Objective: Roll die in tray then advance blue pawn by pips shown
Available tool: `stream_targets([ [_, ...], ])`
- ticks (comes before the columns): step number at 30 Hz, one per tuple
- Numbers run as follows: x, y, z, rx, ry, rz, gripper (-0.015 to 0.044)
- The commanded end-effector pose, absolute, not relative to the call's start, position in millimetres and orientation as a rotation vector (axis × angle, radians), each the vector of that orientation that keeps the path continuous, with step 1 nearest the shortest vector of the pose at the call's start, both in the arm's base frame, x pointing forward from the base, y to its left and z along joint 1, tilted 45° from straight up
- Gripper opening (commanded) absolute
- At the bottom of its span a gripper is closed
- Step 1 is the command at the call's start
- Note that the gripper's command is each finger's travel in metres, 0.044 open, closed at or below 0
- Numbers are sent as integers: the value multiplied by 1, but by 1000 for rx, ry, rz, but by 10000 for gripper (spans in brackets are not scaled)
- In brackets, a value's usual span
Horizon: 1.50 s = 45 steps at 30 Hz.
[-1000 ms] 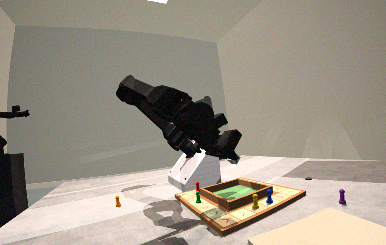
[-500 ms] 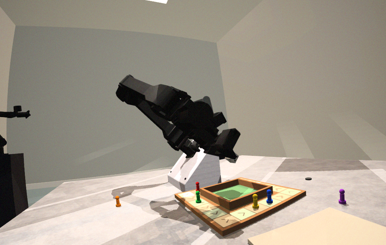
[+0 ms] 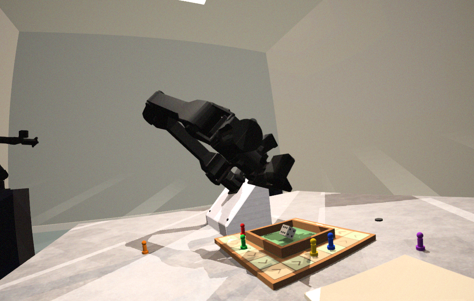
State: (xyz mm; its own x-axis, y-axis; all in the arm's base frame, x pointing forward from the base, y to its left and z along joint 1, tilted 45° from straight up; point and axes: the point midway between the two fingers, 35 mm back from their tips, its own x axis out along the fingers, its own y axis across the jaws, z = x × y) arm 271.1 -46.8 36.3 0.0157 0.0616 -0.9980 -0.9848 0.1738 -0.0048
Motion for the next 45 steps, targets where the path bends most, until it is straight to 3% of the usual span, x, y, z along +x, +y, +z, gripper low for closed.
stream_targets([
  [1,276,-26,58,-1047,1219,1099,341],
  [5,276,-26,58,-1047,1219,1099,440],
  [14,272,-42,9,-1520,1845,702,440],
  [23,271,-40,7,-1504,1833,735,440],
  [32,329,-50,-4,-1007,1792,-69,204],
  [40,378,-63,-21,-481,1530,-734,200],
  [45,385,-67,-24,-391,1469,-833,200],
])
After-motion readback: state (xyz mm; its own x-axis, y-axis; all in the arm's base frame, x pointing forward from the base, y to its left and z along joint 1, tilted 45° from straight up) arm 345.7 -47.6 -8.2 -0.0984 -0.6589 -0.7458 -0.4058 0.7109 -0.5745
